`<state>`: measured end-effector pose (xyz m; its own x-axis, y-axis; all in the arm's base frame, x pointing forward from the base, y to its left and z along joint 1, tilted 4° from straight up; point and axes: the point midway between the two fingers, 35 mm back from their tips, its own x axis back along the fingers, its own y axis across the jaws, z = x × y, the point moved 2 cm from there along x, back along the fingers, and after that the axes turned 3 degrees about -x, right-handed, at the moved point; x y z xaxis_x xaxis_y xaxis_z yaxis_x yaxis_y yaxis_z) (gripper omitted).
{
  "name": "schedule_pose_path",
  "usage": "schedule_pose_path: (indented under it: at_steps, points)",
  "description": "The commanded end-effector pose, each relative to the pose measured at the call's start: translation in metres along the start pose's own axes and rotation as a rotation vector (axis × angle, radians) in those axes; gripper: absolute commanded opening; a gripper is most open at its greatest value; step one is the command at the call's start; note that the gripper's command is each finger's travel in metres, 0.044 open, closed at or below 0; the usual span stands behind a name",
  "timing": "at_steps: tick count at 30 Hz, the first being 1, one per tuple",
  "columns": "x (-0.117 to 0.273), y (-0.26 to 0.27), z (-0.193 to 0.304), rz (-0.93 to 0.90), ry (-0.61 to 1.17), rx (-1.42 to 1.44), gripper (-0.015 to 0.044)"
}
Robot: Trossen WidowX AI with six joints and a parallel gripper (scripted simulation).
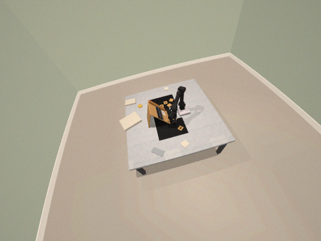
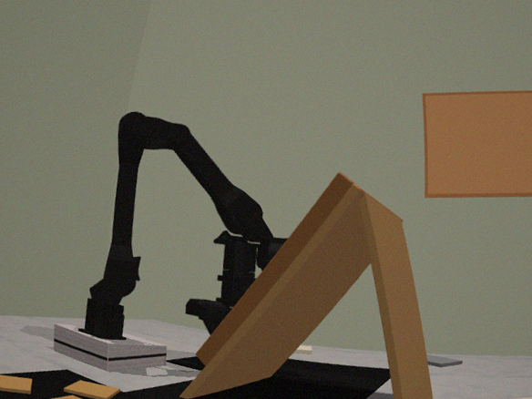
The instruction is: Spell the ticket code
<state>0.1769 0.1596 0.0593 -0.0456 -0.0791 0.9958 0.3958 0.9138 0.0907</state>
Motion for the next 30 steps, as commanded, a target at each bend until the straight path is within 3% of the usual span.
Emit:
schedule_pose_path:
  at_steps: [1, 11, 30]
  points:
    - [0.003, 0.008, -0.004, -0.023, -0.043, 0.026, 0.0]
    - [0.029, 0.059, -0.027, -0.158, -0.273, 0.172, 0.0]
    - [0.107, 0.132, -0.094, -0.179, -0.863, 0.247, 0.0]
